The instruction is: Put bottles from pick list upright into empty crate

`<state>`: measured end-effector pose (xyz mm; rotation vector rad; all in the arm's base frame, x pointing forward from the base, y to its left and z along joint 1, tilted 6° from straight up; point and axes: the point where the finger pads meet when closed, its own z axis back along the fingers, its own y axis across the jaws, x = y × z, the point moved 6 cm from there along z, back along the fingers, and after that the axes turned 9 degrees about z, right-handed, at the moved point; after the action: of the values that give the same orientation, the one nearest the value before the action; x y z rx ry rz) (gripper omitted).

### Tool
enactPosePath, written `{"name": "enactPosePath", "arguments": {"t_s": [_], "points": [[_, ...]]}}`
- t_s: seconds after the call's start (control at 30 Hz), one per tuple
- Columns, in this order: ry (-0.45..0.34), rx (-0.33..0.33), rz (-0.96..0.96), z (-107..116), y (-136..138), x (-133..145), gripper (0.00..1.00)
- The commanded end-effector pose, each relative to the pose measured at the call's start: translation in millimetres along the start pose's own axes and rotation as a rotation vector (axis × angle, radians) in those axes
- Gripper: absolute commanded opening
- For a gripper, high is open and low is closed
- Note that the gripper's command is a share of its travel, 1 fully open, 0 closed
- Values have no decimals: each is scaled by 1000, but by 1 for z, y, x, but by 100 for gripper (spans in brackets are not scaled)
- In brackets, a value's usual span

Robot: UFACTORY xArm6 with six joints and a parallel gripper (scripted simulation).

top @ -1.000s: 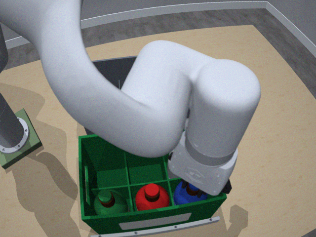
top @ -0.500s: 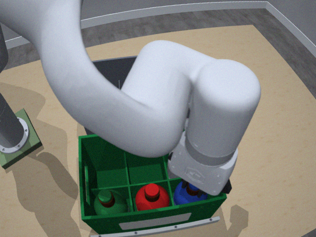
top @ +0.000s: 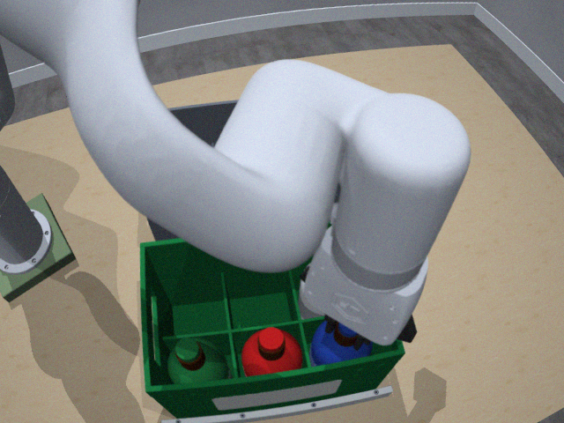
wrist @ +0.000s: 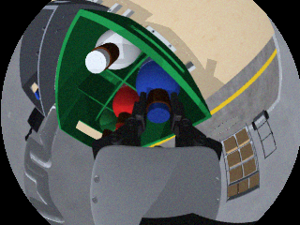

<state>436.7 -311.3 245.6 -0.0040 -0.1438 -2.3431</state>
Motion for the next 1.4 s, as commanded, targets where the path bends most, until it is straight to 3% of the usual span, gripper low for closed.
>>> {"name": "enactPosePath", "arguments": {"t_s": [0.0, 1.37], "points": [[1, 5, 0, 9, 1, 0, 0], [1, 5, 0, 67, 1, 0, 0]]}}
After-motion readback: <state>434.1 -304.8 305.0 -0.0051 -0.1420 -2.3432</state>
